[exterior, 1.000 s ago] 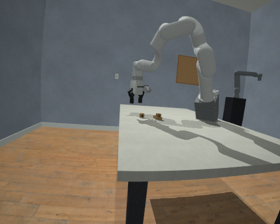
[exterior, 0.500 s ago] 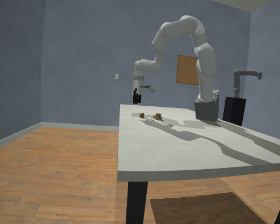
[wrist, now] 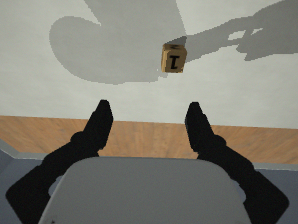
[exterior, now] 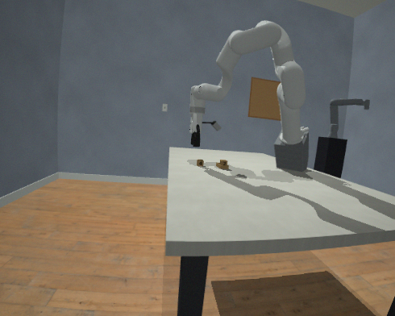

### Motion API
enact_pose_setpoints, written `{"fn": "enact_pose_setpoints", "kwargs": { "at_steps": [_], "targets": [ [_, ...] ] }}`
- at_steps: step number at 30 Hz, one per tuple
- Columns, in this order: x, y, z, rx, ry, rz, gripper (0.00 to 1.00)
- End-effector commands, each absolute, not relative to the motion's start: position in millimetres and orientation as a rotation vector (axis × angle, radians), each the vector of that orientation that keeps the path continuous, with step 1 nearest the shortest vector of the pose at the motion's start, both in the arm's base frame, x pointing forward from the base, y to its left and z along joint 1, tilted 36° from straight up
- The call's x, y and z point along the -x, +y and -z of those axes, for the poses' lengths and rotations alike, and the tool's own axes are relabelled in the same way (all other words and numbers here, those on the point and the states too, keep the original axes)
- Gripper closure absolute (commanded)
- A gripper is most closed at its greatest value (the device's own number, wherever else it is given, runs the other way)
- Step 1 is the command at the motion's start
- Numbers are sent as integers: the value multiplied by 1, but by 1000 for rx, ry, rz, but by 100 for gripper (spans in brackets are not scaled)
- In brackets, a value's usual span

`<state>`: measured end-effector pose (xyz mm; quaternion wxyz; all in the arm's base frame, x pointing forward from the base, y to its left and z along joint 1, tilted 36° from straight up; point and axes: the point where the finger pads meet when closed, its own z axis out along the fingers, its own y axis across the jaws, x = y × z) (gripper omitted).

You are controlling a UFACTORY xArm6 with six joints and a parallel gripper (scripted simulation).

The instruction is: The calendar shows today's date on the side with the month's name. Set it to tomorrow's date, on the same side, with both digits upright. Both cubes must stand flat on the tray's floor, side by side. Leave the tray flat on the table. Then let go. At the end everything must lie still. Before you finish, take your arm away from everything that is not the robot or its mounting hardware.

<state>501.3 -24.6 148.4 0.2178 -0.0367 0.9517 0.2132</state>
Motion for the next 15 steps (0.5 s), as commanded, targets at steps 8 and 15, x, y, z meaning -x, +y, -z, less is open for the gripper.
{"fn": "enact_pose_setpoints", "kwargs": {
  "at_steps": [8, 15],
  "targets": [
    [-494, -18, -151, 582, 2503, -461, 0],
    [-491, -14, -151, 804, 2421, -391, 0]
  ]
}}
